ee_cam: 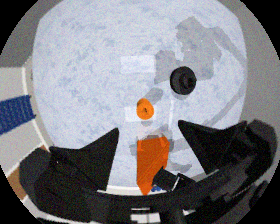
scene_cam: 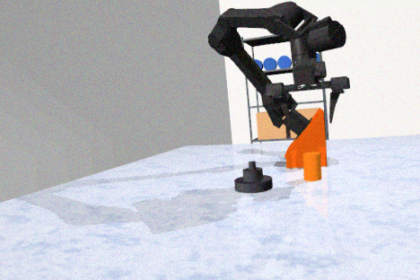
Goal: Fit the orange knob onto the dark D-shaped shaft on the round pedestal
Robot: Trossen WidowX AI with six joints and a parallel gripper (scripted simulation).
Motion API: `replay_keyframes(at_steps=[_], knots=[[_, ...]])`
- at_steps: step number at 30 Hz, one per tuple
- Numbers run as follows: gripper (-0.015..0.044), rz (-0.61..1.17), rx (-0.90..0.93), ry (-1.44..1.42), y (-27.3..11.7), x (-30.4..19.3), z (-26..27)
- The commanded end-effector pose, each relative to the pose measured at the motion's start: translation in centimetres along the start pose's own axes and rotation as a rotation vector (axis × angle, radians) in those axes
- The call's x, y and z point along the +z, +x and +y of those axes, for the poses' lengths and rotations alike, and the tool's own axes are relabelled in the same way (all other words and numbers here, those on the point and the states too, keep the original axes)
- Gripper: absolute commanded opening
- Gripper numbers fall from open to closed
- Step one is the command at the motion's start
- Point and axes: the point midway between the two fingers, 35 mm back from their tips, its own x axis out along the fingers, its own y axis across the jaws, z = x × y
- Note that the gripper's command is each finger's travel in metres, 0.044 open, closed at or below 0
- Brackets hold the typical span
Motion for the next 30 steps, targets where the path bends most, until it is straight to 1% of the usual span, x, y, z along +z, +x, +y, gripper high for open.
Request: replay_keyframes(at_steps=[1,6,10,14,17,30], knots=[[0.044,-0.004,-0.005,0.137,0.0,0.1,-0.3],[0.044,-0.004,-0.005,0.137,0.2,0.1,-0.3],[0.044,-0.005,-0.006,0.137,3.3,0.2,-0.3],[0.044,-0.005,-0.006,0.137,3.6,0.1,-0.3],[0.044,-0.005,-0.006,0.137,4.9,0.1,-0.2],[0.044,-0.005,-0.004,0.137,6.5,0.3,-0.1]])
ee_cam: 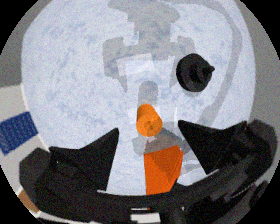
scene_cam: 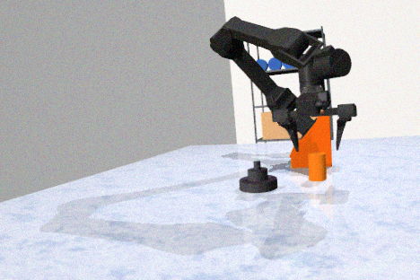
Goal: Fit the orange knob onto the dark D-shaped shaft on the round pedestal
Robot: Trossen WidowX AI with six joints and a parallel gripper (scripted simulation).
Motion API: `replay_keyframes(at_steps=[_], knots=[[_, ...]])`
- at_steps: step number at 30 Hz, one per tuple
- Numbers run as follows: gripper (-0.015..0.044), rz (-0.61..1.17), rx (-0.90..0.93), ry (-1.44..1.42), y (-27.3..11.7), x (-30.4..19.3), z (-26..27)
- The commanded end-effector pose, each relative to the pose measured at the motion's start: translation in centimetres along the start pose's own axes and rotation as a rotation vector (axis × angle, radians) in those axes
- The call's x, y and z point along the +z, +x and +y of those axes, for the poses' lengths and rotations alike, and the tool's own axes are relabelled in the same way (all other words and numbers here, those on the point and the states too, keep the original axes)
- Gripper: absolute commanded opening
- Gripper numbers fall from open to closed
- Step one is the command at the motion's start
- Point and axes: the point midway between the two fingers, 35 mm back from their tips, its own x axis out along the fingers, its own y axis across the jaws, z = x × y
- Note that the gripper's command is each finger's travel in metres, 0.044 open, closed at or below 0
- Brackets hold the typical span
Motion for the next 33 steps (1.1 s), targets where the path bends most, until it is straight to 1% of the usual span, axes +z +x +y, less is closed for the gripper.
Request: replay_keyframes(at_steps=[1,33], knots=[[0.044,0.0,-0.006,-0.005,0.7,0.0,-0.1],[0.044,0.0,-0.01,-0.004,5.7,-0.2,-0.2]])
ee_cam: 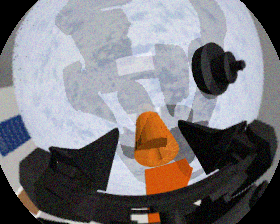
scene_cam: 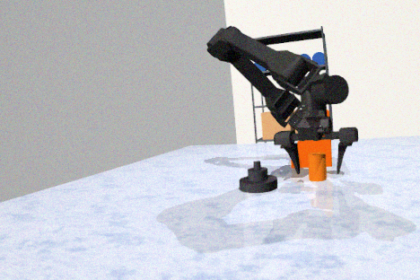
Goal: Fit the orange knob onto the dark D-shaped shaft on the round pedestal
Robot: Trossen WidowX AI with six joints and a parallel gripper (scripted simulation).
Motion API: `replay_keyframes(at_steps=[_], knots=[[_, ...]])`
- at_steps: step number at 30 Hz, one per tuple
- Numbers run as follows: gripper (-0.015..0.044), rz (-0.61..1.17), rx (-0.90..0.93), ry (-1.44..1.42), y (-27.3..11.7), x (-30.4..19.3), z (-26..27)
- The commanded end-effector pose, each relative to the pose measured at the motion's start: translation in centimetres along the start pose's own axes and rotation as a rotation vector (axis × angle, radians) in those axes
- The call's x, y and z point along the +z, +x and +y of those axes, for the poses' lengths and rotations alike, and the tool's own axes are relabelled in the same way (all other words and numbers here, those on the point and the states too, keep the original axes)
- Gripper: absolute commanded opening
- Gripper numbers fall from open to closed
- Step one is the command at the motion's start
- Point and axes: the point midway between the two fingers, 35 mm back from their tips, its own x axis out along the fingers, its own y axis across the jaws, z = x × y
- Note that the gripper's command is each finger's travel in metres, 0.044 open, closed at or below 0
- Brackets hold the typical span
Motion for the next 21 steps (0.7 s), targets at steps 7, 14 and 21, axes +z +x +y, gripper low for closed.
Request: replay_keyframes(at_steps=[7,14,21], knots=[[0.0282,0.001,-0.007,-0.006,0.48,-0.12,-0.13],[0.0157,0.001,-0.007,-0.006,0.48,-0.12,-0.13],[0.0033,-0.027,0.024,-0.021,-0.31,0.29,0.43]])
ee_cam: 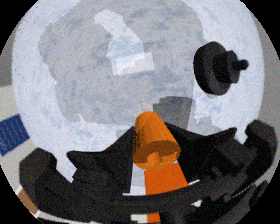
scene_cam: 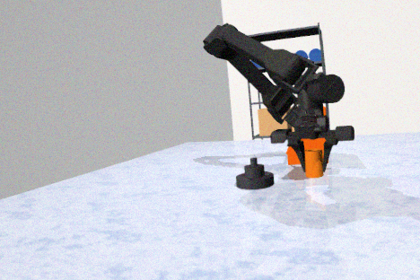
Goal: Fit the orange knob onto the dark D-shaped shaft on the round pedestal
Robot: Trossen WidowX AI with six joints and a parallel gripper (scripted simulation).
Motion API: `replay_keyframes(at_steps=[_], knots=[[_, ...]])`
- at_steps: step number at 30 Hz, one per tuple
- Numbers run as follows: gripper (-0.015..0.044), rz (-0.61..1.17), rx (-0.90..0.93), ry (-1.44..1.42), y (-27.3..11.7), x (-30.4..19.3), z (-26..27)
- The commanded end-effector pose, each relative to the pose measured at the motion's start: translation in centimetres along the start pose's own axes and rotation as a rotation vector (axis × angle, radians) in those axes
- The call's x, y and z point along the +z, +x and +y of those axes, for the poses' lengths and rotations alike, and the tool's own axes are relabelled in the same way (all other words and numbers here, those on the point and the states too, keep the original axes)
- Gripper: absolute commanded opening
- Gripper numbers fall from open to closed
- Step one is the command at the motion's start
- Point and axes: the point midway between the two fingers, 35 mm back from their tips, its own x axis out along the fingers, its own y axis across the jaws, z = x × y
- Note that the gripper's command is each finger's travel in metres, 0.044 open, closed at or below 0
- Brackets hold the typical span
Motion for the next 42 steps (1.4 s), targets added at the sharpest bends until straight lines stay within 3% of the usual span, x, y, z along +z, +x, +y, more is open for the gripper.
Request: replay_keyframes(at_steps=[1,26,42], knots=[[0.0006,-0.043,0.044,-0.023,-1.3,0.6,0.8],[0.0,0.002,0.003,-0.004,-13.6,-0.3,1.0],[0.0,0.004,0.018,-0.005,-13.0,1.9,-1.0]])
